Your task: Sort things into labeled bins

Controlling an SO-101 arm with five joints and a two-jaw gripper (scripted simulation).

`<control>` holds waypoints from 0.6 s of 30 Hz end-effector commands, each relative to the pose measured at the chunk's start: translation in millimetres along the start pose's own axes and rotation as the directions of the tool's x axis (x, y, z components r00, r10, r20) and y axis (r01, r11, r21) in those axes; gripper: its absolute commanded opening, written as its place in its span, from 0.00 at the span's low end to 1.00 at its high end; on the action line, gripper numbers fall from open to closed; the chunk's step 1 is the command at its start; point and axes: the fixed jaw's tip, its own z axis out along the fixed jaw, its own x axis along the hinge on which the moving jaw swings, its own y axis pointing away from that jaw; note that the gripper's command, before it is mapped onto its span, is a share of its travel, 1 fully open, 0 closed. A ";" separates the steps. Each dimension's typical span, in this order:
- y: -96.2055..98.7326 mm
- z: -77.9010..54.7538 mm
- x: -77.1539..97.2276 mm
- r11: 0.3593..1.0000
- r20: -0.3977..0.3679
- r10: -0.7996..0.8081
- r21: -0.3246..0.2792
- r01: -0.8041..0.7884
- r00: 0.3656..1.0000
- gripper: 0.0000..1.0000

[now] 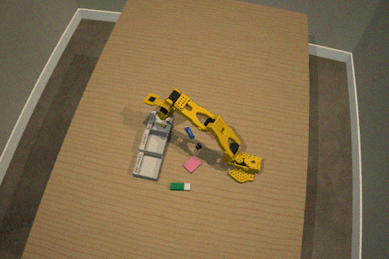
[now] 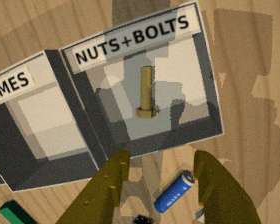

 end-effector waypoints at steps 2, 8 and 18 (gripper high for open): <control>-3.4 -13.2 -8.2 1.000 0.062 0.018 0.002 -0.018 0.998 0.17; -3.4 -13.2 -8.2 1.000 0.062 0.018 0.002 -0.018 0.998 0.17; -3.2 -14.3 -6.4 1.000 0.057 -0.001 0.003 0.001 0.998 0.17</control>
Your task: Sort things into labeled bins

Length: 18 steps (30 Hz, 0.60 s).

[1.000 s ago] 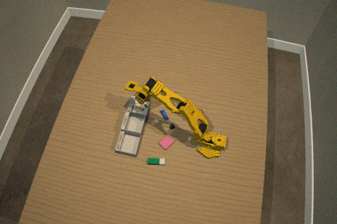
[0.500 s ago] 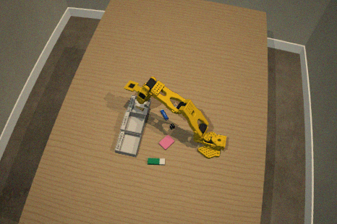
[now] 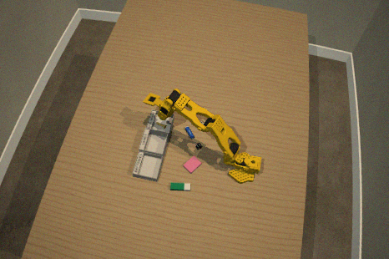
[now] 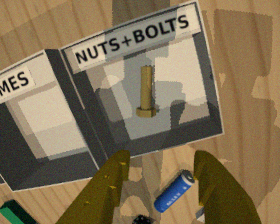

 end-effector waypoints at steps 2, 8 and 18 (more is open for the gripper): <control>-2.9 -15.3 -4.4 1.000 0.052 -0.024 0.003 0.024 0.998 0.17; -1.6 -22.0 10.1 0.987 0.016 -0.158 0.003 0.158 0.987 0.18; 0.2 -32.0 51.4 0.897 -0.055 -0.443 -0.029 0.442 0.895 0.19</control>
